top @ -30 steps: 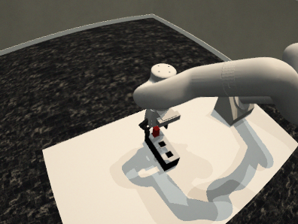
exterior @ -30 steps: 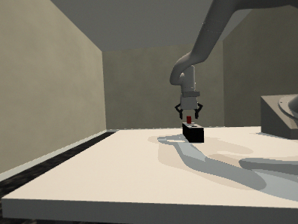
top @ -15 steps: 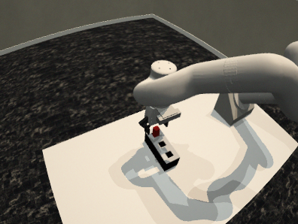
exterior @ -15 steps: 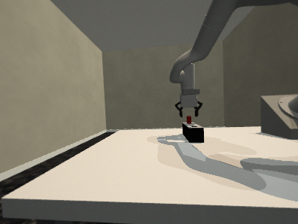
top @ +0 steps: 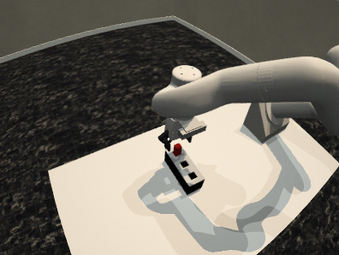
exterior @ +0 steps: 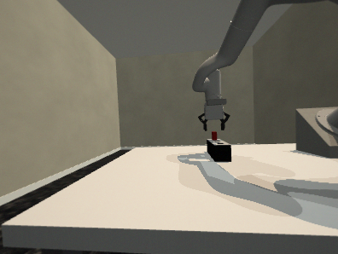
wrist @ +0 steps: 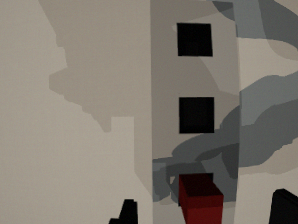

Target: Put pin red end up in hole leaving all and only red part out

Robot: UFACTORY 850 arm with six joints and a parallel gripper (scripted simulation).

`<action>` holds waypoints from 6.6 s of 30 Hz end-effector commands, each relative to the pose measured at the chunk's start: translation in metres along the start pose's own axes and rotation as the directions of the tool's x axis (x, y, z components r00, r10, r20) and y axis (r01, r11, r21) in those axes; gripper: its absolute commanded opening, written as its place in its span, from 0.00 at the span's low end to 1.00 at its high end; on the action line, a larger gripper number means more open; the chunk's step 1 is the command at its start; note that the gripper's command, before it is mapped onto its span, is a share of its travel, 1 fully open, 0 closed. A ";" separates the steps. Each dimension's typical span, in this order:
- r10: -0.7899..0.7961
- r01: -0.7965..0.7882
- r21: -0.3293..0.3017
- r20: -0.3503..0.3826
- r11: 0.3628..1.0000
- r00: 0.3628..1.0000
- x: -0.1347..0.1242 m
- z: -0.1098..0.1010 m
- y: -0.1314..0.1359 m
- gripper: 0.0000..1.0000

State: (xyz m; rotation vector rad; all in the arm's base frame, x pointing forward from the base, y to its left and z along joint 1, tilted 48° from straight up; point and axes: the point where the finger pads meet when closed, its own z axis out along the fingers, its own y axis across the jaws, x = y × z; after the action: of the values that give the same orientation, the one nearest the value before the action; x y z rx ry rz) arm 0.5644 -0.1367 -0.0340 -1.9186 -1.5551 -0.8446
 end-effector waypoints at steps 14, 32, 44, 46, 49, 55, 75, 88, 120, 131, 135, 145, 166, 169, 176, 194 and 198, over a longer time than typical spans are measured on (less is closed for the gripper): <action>-0.001 0.001 -0.002 0.001 1.000 1.000 0.000 -0.015 0.001 1.00; -0.001 0.001 -0.002 0.001 1.000 1.000 0.000 -0.065 0.001 1.00; 0.000 0.000 -0.001 0.000 1.000 1.000 0.000 -0.065 0.000 1.00; 0.000 0.000 -0.001 0.000 1.000 1.000 0.000 -0.065 0.000 1.00; 0.000 0.000 -0.001 0.000 1.000 1.000 0.000 -0.065 0.000 1.00; 0.000 0.000 -0.001 0.000 1.000 1.000 0.000 -0.065 0.000 1.00; 0.000 0.000 -0.001 0.000 1.000 1.000 0.000 -0.065 0.000 1.00; 0.000 0.000 -0.001 0.000 1.000 1.000 0.000 -0.065 0.000 1.00; -0.001 0.001 -0.002 0.001 1.000 1.000 0.001 0.025 0.001 1.00; -0.001 0.001 -0.002 0.001 1.000 1.000 0.001 0.025 0.002 0.00; -0.001 0.001 -0.002 0.001 1.000 1.000 0.001 0.025 0.002 0.00; -0.001 0.001 -0.002 0.001 1.000 1.000 0.001 0.025 0.002 0.00; -0.001 0.001 -0.002 0.001 1.000 1.000 0.001 0.015 0.002 0.00; -0.001 0.001 -0.002 0.001 1.000 1.000 0.001 0.015 0.002 0.00; -0.001 0.001 -0.002 0.001 1.000 1.000 0.001 0.015 0.002 0.00; -0.001 0.001 -0.002 0.001 1.000 1.000 0.001 0.005 0.001 0.00; -0.001 0.001 -0.002 0.001 1.000 1.000 0.001 -0.010 0.001 0.00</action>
State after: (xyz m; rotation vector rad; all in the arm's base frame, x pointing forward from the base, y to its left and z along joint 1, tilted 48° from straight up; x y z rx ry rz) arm 0.5644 -0.1409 -0.0289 -1.9196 -1.5555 -0.8455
